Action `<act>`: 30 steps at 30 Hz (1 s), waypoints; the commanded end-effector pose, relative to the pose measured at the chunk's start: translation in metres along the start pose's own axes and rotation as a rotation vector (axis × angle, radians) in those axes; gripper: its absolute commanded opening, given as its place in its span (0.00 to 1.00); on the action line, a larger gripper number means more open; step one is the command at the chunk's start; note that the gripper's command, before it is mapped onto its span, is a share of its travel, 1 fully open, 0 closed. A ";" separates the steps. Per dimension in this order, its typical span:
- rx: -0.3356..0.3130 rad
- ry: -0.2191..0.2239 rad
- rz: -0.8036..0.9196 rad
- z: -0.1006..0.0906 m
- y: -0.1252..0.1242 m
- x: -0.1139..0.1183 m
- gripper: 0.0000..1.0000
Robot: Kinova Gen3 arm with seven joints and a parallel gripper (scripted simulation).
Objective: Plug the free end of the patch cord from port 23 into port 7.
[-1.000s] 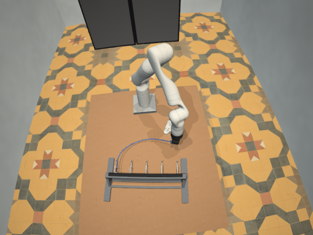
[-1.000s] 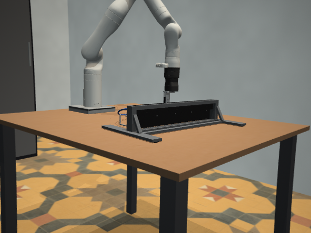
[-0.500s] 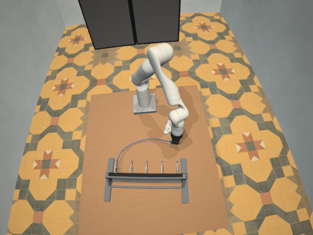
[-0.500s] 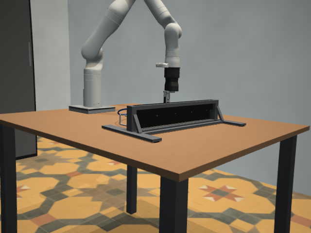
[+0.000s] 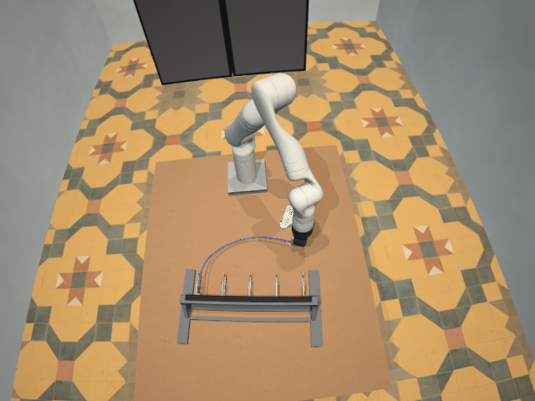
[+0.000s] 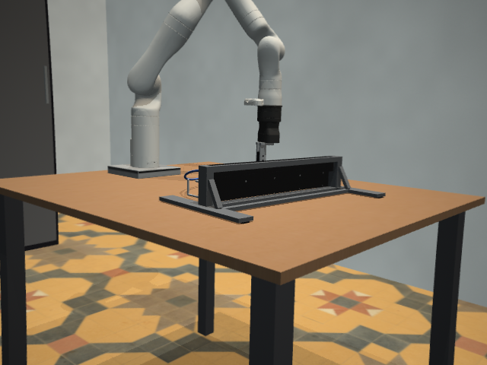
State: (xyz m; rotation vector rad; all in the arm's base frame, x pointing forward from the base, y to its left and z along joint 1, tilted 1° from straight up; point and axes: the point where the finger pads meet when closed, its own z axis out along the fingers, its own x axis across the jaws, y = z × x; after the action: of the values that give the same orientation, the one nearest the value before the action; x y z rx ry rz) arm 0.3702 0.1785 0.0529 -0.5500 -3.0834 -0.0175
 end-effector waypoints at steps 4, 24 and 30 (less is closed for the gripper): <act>0.000 -0.003 0.007 -0.003 0.000 -0.001 0.00; 0.002 -0.001 0.036 -0.003 -0.001 -0.004 0.00; 0.003 0.000 0.062 -0.004 -0.002 -0.007 0.00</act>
State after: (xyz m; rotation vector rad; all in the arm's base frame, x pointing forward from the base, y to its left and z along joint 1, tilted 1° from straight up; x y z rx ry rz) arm 0.3749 0.1761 0.0557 -0.6018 -3.0765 -0.0141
